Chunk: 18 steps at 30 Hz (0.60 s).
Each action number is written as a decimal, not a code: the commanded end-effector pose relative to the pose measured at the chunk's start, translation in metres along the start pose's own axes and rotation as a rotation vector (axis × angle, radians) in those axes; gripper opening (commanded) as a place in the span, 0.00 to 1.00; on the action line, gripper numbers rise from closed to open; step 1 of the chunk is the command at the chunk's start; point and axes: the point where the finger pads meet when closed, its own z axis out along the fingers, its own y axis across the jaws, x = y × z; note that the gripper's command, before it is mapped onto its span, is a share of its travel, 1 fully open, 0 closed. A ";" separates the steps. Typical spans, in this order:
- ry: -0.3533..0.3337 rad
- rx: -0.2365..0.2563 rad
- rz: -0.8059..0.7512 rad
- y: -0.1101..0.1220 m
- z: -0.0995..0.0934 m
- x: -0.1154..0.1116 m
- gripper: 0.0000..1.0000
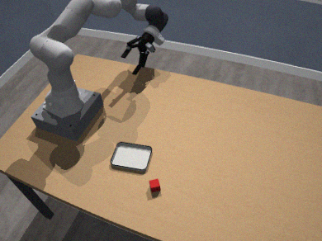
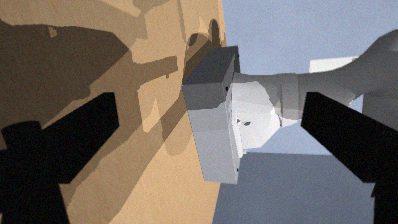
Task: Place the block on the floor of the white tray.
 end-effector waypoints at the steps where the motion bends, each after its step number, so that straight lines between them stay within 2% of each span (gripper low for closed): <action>1: 0.000 0.000 0.000 0.000 0.000 0.000 1.00; 17: 0.000 0.000 0.000 0.000 0.000 0.000 1.00; 18: 0.000 0.000 0.000 0.000 0.000 0.000 0.43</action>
